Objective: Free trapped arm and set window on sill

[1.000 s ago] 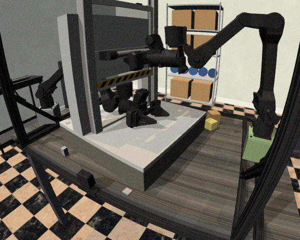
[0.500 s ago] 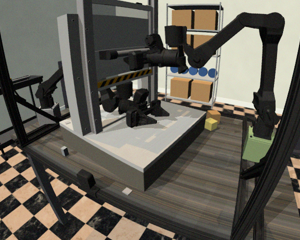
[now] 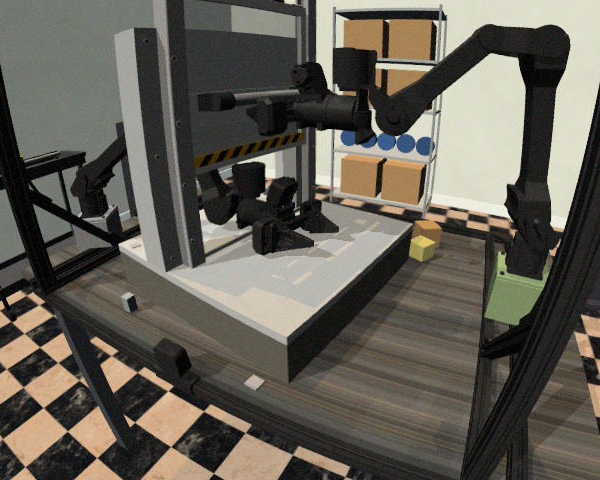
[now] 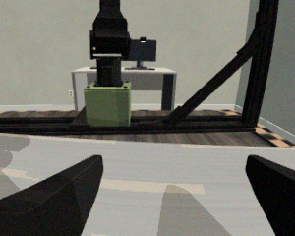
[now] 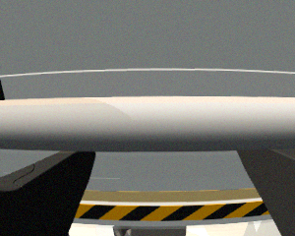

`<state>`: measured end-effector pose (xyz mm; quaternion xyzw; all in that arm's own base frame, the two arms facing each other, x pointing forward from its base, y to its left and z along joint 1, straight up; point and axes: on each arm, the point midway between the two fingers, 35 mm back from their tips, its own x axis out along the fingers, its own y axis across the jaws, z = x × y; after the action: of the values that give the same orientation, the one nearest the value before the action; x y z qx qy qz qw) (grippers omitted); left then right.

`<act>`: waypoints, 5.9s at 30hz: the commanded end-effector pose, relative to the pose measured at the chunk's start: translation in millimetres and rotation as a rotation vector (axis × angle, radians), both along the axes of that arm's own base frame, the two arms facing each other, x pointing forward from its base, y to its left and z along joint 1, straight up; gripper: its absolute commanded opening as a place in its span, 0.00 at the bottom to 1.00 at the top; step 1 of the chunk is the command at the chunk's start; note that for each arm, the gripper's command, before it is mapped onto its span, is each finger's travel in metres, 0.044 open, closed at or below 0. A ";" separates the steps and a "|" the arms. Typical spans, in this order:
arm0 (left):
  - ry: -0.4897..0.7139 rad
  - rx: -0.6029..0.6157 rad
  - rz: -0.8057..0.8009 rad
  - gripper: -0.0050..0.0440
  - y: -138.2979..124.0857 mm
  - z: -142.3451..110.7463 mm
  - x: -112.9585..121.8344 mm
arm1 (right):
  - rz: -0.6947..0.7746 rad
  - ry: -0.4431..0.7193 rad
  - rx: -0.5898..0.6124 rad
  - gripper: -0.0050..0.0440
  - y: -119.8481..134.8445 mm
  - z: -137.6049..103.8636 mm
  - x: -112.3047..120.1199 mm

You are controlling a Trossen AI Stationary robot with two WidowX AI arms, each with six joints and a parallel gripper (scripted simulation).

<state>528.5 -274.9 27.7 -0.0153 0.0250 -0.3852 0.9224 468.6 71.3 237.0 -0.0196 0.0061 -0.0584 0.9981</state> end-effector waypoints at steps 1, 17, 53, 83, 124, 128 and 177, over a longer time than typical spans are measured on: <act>0.004 -0.003 0.000 0.92 -0.1 0.4 0.1 | 0.008 -0.176 0.020 0.92 1.6 70.0 -3.0; 0.004 -0.003 0.000 0.92 -0.1 0.4 0.1 | 0.007 -0.228 0.013 0.92 1.7 90.5 -7.8; 0.004 -0.003 0.000 0.92 -0.1 0.4 0.1 | 0.007 -0.177 0.020 0.92 1.4 96.1 -5.2; -0.058 0.009 0.000 0.92 23.9 19.8 -21.5 | 0.004 -0.068 0.032 0.92 0.9 89.9 -3.4; -0.058 0.009 -0.001 0.92 109.0 37.8 -105.7 | 0.005 -0.120 0.026 0.92 0.8 90.0 -2.3; -0.057 0.009 -0.001 0.92 110.6 38.5 -106.9 | 0.005 -0.120 0.026 0.92 0.8 90.0 -2.3; 0.131 0.259 0.049 0.92 230.0 146.0 -119.9 | 0.005 -0.120 0.026 0.92 0.8 90.0 -2.3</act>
<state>411.8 -49.6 159.7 0.0688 0.1325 -0.3536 0.9234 466.6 71.9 290.3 -0.0105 -0.0045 -0.0603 0.9981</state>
